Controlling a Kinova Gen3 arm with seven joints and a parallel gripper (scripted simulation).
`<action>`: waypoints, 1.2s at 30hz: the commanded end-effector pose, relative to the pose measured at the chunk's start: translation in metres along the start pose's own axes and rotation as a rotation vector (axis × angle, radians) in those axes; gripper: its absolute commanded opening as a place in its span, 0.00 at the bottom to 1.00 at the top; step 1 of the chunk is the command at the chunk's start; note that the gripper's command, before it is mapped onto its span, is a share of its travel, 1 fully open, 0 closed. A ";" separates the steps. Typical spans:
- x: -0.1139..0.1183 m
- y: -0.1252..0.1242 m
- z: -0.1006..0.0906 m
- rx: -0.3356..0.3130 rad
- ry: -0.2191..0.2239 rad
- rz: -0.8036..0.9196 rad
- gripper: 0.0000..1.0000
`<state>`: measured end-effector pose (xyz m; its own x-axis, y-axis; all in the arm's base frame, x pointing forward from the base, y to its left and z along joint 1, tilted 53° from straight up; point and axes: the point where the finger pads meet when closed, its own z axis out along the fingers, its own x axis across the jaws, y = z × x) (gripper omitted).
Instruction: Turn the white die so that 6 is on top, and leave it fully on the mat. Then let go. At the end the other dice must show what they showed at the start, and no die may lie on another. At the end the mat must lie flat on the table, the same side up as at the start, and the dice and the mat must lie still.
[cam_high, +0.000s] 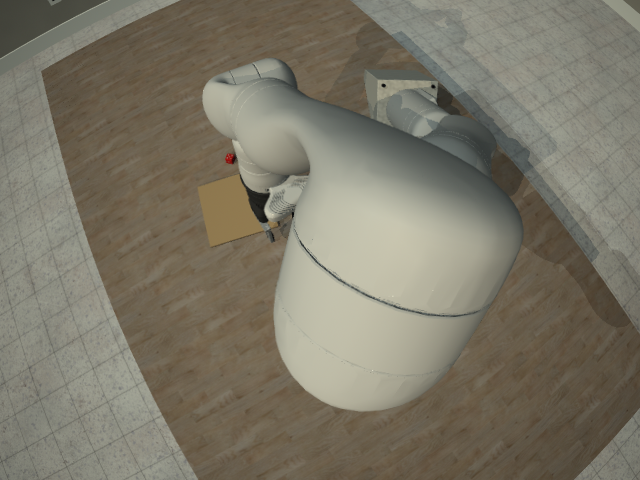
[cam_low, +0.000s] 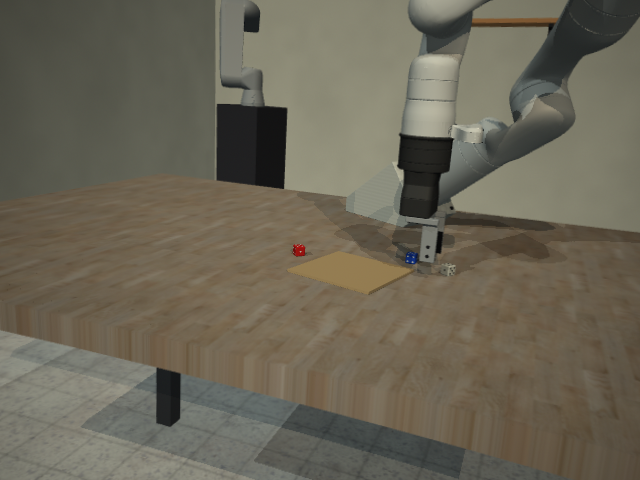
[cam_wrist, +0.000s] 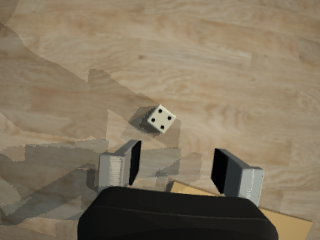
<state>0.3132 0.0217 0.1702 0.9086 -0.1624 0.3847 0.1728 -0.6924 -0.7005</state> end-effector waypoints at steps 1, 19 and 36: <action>0.000 0.000 0.000 -0.001 0.001 0.000 1.00; 0.000 0.000 0.000 -0.001 0.001 0.000 1.00; 0.000 0.000 -0.033 -0.001 0.001 0.000 1.00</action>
<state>0.3000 0.0098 0.1842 0.9152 -0.1548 0.3721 0.1744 -0.6802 -0.7120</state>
